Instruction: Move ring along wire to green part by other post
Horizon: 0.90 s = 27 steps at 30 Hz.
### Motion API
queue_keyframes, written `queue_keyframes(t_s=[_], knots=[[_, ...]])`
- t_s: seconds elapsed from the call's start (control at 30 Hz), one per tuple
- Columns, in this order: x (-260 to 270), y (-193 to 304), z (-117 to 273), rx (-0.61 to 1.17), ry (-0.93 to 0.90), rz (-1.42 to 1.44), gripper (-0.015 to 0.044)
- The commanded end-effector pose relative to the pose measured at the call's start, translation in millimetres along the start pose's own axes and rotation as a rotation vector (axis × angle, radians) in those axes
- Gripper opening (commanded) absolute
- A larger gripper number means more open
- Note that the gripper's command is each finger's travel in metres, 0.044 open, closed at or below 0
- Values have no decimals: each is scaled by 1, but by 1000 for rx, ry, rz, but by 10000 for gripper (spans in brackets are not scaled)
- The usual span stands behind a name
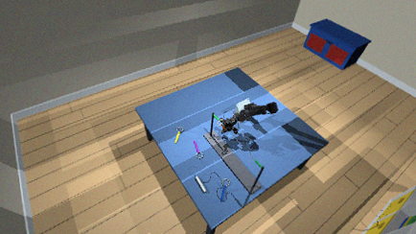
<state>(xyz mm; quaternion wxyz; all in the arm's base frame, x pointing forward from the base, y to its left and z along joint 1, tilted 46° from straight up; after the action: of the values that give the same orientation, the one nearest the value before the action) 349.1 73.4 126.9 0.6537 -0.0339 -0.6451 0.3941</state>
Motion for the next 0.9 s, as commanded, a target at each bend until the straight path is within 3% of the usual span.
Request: queue_keyframes(t_s=[0.0, 0.87], knots=[[-6, 0, 2, 4, 8, 16, -150], [-35, -2, 6, 3, 16, 34, -150]])
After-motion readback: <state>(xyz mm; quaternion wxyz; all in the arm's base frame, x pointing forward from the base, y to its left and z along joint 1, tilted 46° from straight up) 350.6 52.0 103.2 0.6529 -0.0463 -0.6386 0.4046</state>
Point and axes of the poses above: the point midway between the two fingers, 35 mm back from their tips, its own z axis back along the fingers, its own x axis across the jaws, y = z × x, the point moved 2 cm from there along z, back along the fingers, and after that the axes turned 4 degrees about -z, right-handed, at the moved point
